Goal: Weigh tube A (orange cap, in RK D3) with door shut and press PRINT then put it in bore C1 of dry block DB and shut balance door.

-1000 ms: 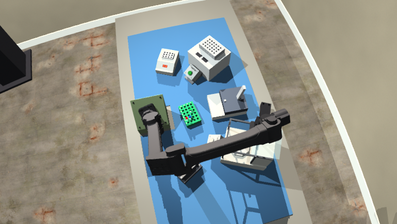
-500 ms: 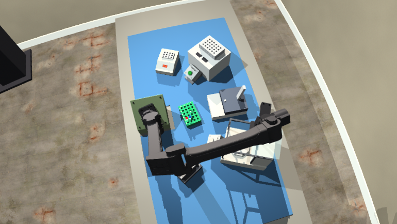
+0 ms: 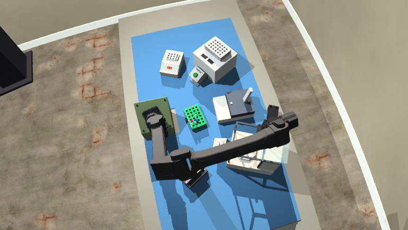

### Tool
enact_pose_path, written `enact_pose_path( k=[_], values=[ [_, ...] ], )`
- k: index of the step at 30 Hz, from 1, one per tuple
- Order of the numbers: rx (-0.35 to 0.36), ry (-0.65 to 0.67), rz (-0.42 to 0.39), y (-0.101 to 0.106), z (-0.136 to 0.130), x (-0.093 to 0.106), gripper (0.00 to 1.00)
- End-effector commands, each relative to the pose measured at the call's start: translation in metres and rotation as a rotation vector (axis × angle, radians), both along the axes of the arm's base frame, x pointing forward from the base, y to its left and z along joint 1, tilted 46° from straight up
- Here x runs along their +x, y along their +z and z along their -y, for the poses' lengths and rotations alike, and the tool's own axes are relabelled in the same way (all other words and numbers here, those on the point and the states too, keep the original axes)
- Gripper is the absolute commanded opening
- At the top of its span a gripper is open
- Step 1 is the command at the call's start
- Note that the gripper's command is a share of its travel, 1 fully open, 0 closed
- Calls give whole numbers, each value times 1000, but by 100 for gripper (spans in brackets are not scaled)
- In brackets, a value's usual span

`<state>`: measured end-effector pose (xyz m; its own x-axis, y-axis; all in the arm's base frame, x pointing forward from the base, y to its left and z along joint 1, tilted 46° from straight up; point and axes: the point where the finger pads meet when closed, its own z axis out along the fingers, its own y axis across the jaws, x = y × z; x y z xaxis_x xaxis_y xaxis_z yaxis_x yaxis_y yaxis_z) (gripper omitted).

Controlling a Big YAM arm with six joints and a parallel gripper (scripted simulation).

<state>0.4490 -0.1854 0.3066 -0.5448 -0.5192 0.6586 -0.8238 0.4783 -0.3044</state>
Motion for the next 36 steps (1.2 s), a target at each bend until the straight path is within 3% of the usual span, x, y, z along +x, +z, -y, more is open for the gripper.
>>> enact_pose_path(
  k=[1, 5, 6, 9, 18, 19, 24, 27, 33, 34, 36],
  values=[
    [-2, -17, 30, 8, 5, 11, 30],
    [-2, -17, 30, 8, 5, 11, 30],
    [-3, -6, 55, 6, -15, -3, 36],
    [-8, -24, 91, 6, -16, -3, 36],
    [-49, -214, 339, 6, -8, -13, 36],
    [-48, -206, 367, 5, -25, -15, 36],
    [-67, -309, 505, 5, -21, -16, 36],
    [-70, -318, 515, 3, -30, -24, 36],
    [-94, -444, 692, 4, -22, -23, 36],
    [-91, -446, 719, 2, -35, -26, 36],
    [-98, -483, 774, 2, -35, -26, 36]
  ],
)
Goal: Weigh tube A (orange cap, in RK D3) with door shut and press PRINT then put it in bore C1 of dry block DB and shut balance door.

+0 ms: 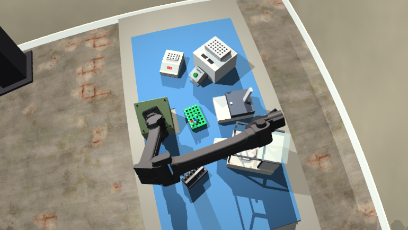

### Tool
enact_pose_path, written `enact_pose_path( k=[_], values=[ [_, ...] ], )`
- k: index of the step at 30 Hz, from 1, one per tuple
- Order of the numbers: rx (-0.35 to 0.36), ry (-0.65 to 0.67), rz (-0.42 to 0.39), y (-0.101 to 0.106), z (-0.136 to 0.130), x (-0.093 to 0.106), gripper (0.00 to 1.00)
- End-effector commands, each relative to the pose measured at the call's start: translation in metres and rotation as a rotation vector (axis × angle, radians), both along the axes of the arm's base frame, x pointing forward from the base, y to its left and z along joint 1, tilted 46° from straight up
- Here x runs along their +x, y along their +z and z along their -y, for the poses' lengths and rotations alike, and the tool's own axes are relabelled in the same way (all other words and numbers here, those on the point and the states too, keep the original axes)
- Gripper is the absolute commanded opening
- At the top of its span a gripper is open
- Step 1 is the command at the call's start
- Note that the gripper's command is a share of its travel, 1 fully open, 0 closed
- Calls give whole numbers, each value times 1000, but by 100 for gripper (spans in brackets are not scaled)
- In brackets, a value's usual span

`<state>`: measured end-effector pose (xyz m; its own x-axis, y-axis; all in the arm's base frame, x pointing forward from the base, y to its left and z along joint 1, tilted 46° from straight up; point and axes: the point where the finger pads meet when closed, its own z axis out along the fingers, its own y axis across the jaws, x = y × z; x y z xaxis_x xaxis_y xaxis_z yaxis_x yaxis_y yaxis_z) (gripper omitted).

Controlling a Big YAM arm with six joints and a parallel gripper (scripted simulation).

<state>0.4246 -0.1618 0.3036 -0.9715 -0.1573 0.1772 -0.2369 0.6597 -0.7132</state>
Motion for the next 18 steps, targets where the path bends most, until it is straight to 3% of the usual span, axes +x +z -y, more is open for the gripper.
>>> enact_pose_path(
  k=[1, 5, 8, 11, 12, 17, 18],
  values=[
    [-19, -94, 161, 5, -11, -2, 36],
    [-31, -168, 263, 4, -16, -9, 36],
    [-37, -201, 269, -3, -10, -9, 36],
    [-44, -251, 381, 4, -12, -9, 36],
    [-48, -260, 383, 2, -21, -19, 36],
    [-61, -353, 541, 3, -21, -15, 36],
    [-69, -364, 516, -2, -18, -17, 36]
  ],
)
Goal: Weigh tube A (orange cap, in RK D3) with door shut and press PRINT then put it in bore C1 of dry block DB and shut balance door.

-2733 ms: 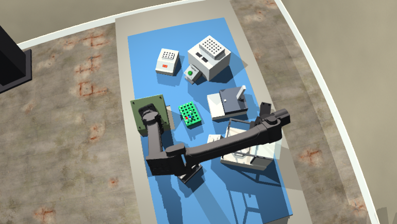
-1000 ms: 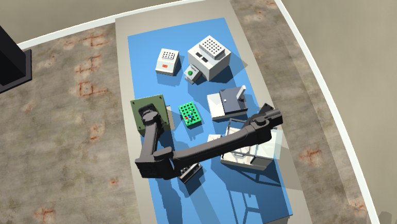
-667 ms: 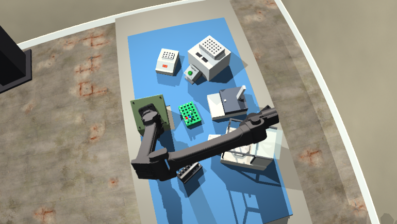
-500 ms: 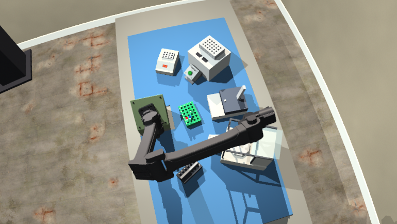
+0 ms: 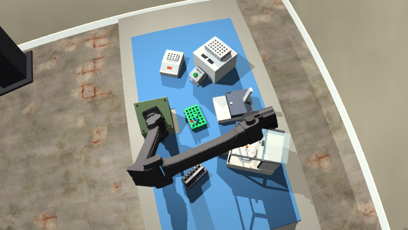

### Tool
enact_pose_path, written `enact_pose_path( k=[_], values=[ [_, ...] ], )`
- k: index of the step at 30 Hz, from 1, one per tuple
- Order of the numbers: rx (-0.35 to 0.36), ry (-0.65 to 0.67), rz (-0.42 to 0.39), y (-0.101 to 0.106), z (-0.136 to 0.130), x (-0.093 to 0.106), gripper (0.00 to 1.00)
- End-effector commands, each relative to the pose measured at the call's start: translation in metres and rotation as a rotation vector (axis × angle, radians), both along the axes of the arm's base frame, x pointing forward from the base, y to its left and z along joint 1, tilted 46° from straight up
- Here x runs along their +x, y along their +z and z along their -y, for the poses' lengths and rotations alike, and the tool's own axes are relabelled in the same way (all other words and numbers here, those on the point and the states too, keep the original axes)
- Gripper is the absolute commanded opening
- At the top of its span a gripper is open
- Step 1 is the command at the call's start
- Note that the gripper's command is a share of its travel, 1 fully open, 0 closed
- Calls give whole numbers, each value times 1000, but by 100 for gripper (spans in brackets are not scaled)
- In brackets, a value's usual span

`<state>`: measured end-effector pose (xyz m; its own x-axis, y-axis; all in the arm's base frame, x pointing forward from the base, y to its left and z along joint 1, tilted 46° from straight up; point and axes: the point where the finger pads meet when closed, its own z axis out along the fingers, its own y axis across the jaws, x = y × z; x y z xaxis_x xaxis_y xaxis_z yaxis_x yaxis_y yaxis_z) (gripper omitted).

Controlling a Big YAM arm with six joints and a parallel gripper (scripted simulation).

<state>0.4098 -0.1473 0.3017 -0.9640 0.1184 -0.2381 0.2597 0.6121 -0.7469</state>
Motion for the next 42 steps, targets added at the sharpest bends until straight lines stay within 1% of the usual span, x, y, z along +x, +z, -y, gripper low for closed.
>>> enact_pose_path(
  k=[1, 3, 4, 6, 7, 8, 9, 11, 42],
  values=[
    [-9, -93, 136, 3, -11, -10, 36],
    [-15, -130, 191, 3, -11, -10, 36],
    [-19, -148, 210, 0, -11, -8, 36],
    [-19, -148, 210, 0, -11, -8, 36],
    [-26, -194, 235, -7, 0, -6, 36],
    [-28, -202, 250, -7, -1, -6, 36],
    [-29, -201, 236, -7, -1, -9, 36],
    [-29, -201, 235, -7, -1, -9, 36],
    [-27, -200, 239, -7, -2, -8, 36]
  ],
)
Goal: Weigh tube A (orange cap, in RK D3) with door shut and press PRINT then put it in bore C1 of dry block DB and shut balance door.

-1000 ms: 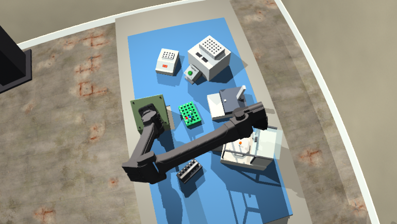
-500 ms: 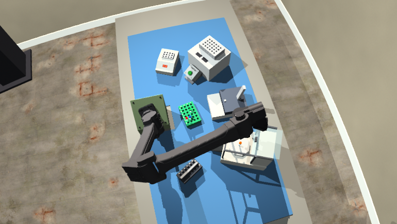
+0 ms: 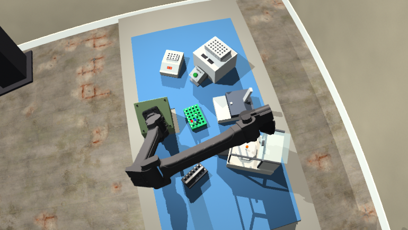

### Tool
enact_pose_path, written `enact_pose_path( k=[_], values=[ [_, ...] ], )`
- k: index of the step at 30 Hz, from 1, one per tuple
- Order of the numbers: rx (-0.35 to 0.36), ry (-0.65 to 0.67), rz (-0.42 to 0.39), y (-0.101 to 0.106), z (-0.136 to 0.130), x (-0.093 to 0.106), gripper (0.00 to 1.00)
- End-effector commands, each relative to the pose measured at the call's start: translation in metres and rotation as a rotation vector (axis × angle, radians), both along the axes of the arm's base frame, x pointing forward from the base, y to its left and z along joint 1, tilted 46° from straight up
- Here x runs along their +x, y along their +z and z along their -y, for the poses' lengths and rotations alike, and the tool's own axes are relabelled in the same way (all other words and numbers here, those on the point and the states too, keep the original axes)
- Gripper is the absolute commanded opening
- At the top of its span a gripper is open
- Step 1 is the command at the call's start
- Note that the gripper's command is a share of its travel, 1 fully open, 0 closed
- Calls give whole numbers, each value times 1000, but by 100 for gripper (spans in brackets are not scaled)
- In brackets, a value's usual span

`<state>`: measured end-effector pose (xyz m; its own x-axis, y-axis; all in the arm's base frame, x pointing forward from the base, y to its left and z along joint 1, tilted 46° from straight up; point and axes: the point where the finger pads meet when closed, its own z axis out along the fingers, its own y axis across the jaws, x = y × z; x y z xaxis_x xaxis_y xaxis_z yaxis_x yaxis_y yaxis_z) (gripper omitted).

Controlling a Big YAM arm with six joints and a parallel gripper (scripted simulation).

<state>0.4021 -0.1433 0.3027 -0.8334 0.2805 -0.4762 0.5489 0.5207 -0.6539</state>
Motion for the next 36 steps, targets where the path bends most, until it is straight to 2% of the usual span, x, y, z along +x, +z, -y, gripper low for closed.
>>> enact_pose_path(
  k=[1, 18, 36],
  values=[
    [-2, -13, -19, -8, 2, 0, 36],
    [-1, -10, 11, -9, 17, -5, 36],
    [-2, -10, 12, -27, 36, -9, 36]
  ],
)
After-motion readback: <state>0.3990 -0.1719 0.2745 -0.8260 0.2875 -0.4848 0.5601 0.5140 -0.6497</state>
